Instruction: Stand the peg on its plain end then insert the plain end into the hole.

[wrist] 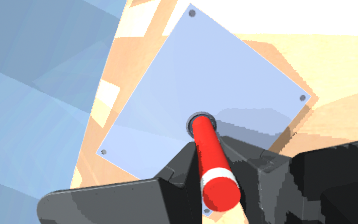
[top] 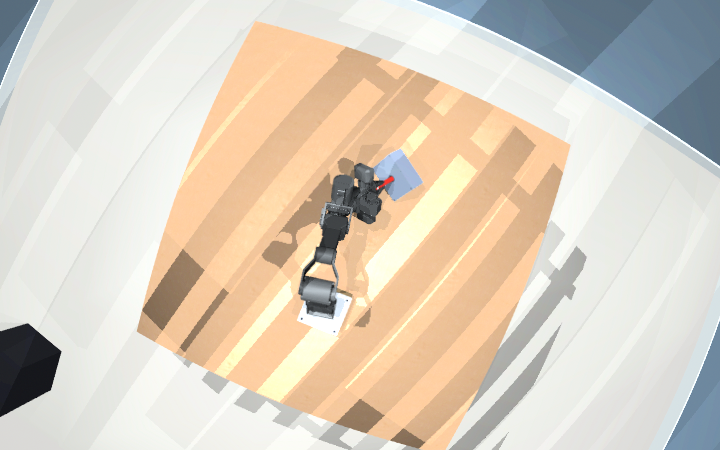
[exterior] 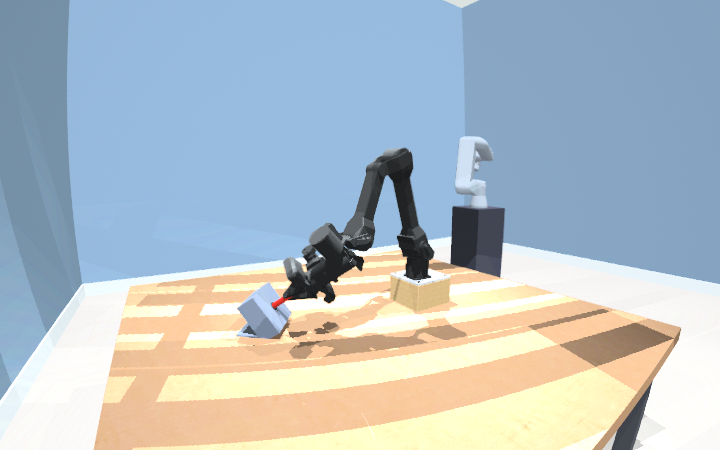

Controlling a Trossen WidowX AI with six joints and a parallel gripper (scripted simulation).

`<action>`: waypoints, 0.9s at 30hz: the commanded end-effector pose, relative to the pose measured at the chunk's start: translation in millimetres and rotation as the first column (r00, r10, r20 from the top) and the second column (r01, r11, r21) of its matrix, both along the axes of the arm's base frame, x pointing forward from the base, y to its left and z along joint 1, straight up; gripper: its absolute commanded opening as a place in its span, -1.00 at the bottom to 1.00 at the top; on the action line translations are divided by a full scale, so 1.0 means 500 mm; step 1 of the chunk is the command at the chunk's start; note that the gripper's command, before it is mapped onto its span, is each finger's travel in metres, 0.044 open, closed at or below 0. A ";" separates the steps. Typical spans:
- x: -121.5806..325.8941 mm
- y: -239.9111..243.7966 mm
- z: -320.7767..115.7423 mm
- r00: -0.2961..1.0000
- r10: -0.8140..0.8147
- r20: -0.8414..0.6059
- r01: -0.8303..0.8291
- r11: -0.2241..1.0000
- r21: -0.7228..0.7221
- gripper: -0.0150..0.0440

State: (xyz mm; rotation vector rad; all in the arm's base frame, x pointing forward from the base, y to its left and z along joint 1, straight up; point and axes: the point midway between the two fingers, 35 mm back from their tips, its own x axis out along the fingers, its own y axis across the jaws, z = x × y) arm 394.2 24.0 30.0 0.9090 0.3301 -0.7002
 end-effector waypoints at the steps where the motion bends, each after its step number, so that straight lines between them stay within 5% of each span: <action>1: 0.005 0.000 -0.002 1.000 0.006 0.001 -0.006 1.000 0.000 -0.49; 27: 0.024 -0.012 -0.019 1.000 0.006 0.001 -0.006 1.000 0.000 -0.49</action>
